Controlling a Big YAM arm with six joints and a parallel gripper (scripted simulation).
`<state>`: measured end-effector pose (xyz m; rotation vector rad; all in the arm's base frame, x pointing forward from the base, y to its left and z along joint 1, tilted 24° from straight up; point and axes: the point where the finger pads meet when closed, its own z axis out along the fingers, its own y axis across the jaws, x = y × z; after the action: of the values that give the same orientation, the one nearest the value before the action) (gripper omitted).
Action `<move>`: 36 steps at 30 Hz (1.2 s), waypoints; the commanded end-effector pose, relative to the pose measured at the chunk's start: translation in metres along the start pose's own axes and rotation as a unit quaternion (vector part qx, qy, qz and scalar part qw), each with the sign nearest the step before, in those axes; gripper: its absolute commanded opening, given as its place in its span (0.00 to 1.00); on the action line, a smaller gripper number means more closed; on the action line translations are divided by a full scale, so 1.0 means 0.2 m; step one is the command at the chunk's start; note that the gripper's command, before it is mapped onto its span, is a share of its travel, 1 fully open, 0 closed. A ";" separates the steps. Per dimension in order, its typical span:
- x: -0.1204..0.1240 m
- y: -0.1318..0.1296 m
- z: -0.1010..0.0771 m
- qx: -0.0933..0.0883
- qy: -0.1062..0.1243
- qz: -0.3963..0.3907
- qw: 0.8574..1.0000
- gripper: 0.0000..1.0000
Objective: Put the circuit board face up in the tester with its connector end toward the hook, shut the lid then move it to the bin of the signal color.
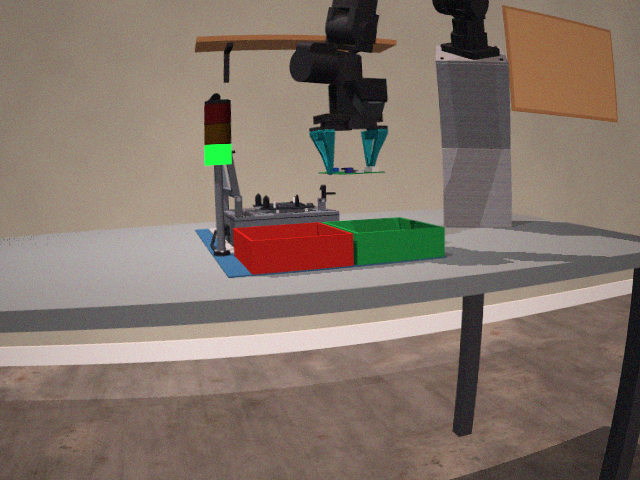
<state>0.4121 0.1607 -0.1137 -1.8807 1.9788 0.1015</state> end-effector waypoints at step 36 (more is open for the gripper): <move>-0.32 0.11 0.10 0.011 -0.003 0.026 1.000 0.72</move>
<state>0.3942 0.2274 -0.1112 -1.8216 2.0187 0.1016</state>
